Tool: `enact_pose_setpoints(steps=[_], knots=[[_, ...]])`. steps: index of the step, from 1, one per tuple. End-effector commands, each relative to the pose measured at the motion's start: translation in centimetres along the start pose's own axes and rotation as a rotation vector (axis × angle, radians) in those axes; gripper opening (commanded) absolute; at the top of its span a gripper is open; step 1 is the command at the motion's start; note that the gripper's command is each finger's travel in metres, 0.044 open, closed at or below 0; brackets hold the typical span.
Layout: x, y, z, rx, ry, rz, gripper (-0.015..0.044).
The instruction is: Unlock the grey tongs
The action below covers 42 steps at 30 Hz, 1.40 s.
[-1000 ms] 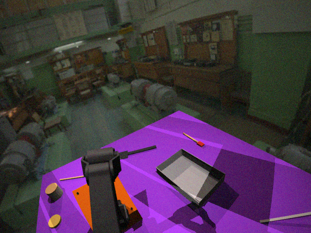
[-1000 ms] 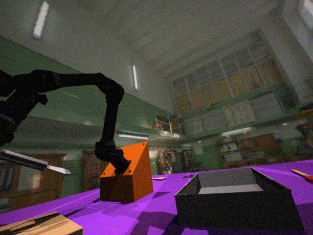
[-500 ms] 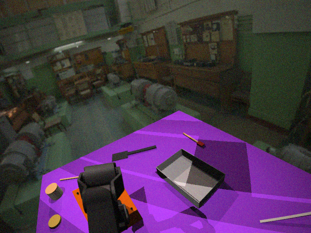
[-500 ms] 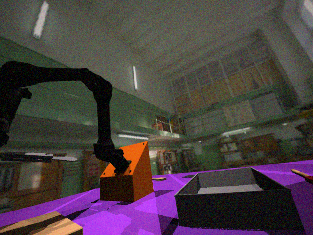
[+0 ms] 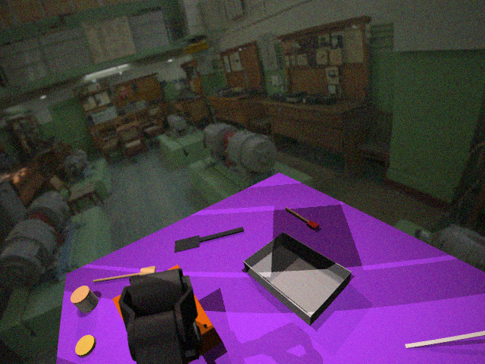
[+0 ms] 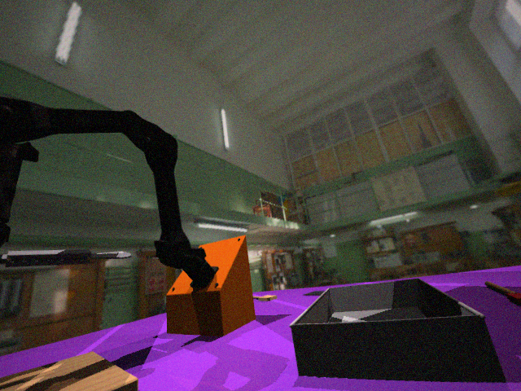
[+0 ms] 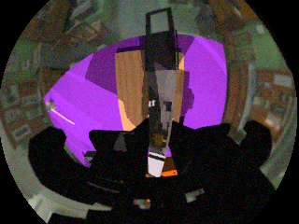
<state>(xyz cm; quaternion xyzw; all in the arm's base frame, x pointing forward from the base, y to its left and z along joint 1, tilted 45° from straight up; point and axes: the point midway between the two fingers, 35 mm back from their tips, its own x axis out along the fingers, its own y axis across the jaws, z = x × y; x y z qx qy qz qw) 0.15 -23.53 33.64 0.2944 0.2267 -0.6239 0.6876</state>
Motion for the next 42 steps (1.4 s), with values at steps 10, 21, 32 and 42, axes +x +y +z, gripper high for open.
enact_pose_setpoints(steps=[10,21,32,42], knots=[[1.9,-0.1,0.3,-0.002,0.007,0.005,-0.015],[3.7,-0.2,0.4,-0.001,0.007,0.005,-0.015],[5.6,-0.2,0.5,-0.001,0.007,0.005,-0.015],[7.2,-0.2,0.5,0.0,0.007,0.006,-0.015]])
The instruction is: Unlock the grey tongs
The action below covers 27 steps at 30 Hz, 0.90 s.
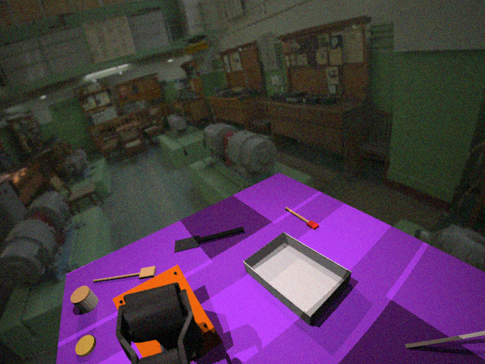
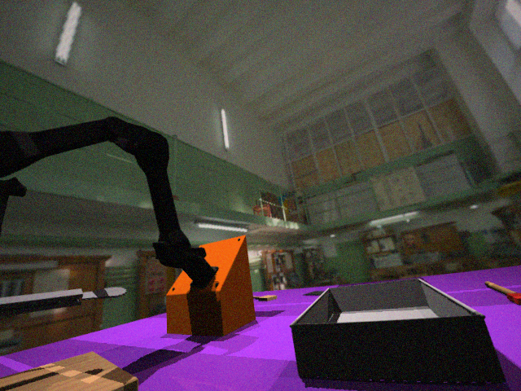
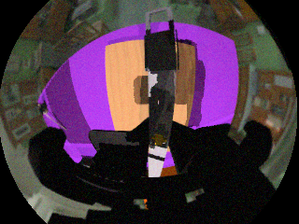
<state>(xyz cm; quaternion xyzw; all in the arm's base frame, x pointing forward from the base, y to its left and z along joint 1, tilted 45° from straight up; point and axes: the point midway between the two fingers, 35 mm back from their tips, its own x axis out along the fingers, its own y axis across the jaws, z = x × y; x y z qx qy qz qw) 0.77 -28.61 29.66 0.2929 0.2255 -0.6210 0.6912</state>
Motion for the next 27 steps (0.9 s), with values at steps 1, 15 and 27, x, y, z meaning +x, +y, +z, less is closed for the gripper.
enact_pose_setpoints(steps=[1,15,27], knots=[[0.9,-0.1,-0.1,0.004,0.01,-0.003,-0.015],[3.2,0.0,-0.4,0.005,0.01,-0.002,-0.015],[4.9,0.1,-0.7,0.006,0.01,-0.002,-0.015]])
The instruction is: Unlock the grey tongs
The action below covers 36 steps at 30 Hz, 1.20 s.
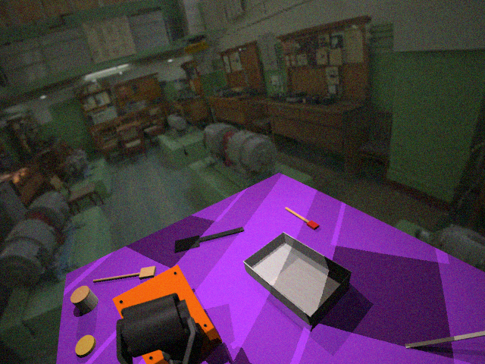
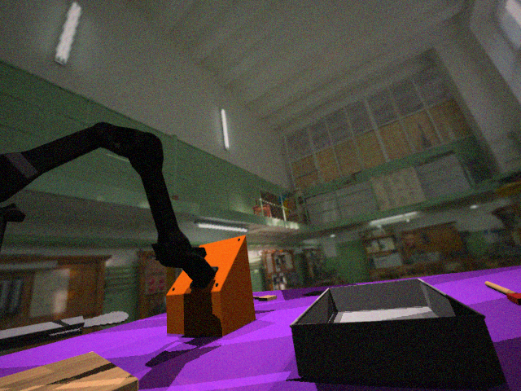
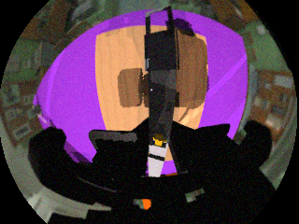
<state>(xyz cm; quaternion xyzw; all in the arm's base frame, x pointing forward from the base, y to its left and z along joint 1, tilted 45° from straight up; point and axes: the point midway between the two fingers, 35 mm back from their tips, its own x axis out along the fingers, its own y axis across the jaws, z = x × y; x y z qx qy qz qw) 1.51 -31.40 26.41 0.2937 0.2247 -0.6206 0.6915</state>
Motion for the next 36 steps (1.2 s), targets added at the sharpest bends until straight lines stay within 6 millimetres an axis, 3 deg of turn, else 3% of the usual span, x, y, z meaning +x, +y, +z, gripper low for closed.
enact_pose_setpoints(steps=[1,3,25,30,36], knots=[[0.7,0.0,-0.2,0.004,0.01,-0.003,-0.015],[0.7,0.0,-0.2,0.004,0.01,-0.003,-0.015],[0.3,0.0,-0.1,0.0,0.003,0.001,0.0427],[0.0,-0.8,0.0,-0.007,0.013,-0.004,0.044],[-2.3,-5.8,0.4,-0.025,0.061,-0.019,0.044]])
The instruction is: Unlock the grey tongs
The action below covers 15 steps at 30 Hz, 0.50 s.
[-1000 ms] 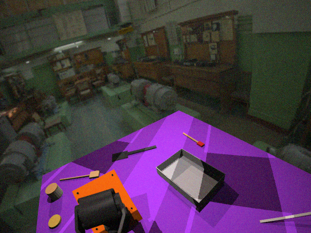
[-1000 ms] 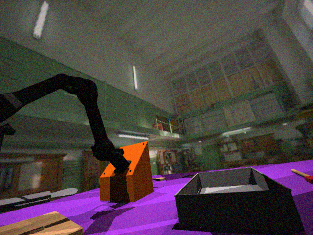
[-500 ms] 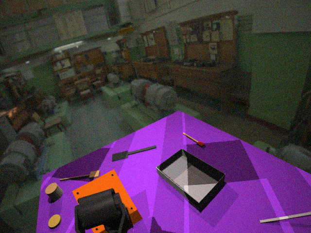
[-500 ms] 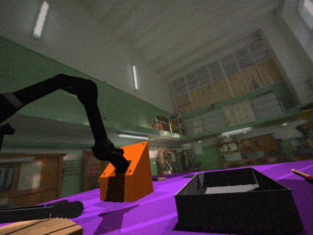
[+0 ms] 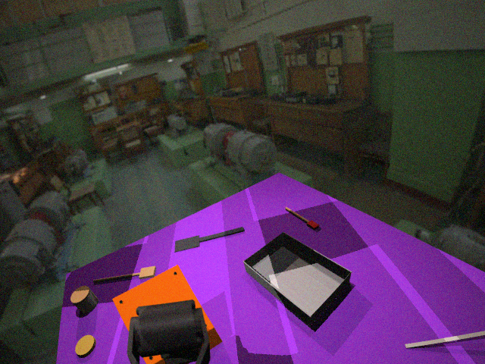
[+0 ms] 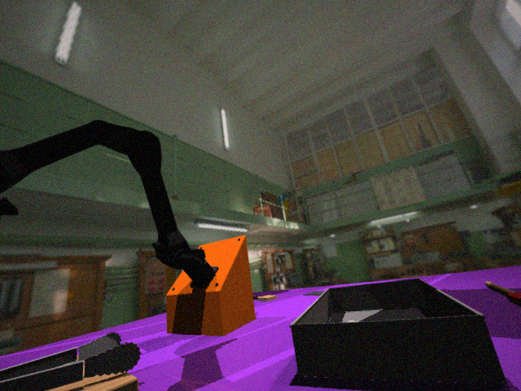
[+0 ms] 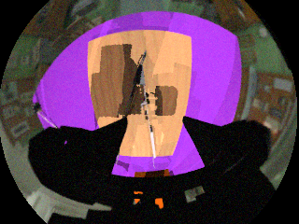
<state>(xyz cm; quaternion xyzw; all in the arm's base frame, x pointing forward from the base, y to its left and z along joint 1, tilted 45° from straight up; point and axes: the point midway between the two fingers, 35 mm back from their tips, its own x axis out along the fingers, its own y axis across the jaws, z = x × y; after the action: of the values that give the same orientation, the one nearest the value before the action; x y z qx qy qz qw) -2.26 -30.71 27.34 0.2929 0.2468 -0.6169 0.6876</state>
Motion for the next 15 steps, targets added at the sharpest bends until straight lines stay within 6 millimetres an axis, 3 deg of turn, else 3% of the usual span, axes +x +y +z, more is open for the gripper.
enact_pose_setpoints(steps=[1,10,15], knots=[[-1.2,-3.2,-0.1,0.001,0.033,-0.006,0.044],[-7.5,-10.3,-1.0,0.015,0.009,-0.002,0.044],[-8.9,-11.3,-1.2,0.02,-0.007,-0.005,0.044]])
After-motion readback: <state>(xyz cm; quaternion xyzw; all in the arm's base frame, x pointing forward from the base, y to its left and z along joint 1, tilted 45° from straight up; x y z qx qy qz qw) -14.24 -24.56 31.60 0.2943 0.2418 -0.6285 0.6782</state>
